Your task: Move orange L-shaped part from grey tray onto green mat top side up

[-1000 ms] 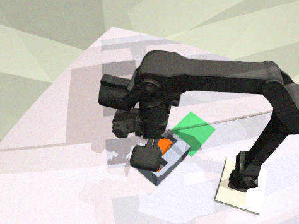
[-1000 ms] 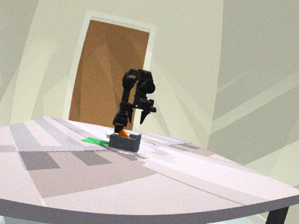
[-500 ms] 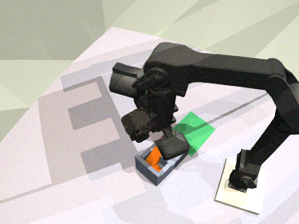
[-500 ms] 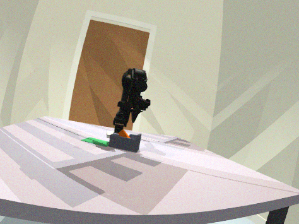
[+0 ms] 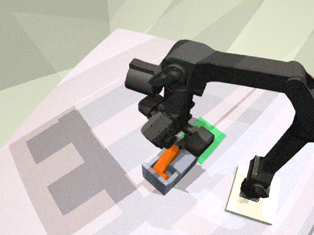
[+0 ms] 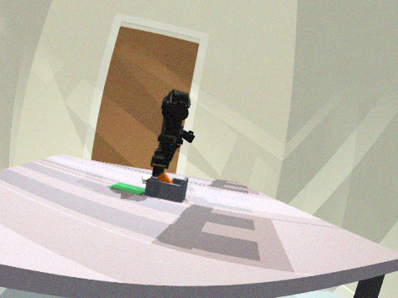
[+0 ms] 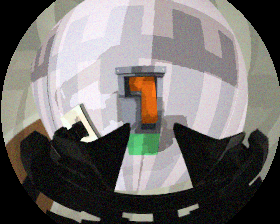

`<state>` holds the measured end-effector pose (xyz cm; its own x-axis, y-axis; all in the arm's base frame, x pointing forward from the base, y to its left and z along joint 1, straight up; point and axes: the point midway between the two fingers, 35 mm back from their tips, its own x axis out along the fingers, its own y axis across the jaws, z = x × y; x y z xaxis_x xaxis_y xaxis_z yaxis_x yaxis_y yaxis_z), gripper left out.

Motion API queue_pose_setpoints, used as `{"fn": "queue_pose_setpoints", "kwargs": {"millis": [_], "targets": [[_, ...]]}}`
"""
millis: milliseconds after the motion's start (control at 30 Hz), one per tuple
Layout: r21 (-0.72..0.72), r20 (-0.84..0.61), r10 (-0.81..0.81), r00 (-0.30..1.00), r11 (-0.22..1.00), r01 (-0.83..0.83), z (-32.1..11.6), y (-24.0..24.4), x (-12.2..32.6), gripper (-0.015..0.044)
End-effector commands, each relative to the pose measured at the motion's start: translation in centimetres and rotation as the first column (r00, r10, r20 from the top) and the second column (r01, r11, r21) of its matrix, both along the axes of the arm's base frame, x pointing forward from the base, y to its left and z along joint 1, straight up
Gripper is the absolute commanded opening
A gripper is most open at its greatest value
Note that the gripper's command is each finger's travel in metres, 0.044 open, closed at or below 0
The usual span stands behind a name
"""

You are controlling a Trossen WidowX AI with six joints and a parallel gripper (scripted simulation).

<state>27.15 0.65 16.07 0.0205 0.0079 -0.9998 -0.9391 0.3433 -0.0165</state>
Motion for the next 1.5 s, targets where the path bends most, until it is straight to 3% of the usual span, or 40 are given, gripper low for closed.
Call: {"fn": "queue_pose_setpoints", "kwargs": {"millis": [0,1467], "targets": [[-0.004,0.003,0.019,1.0,1.0,-0.019,-0.7,-0.2,-0.1,0.028],[-0.004,0.003,0.019,1.0,1.0,-0.019,-7.7,-0.1,0.0,0.028]]}}
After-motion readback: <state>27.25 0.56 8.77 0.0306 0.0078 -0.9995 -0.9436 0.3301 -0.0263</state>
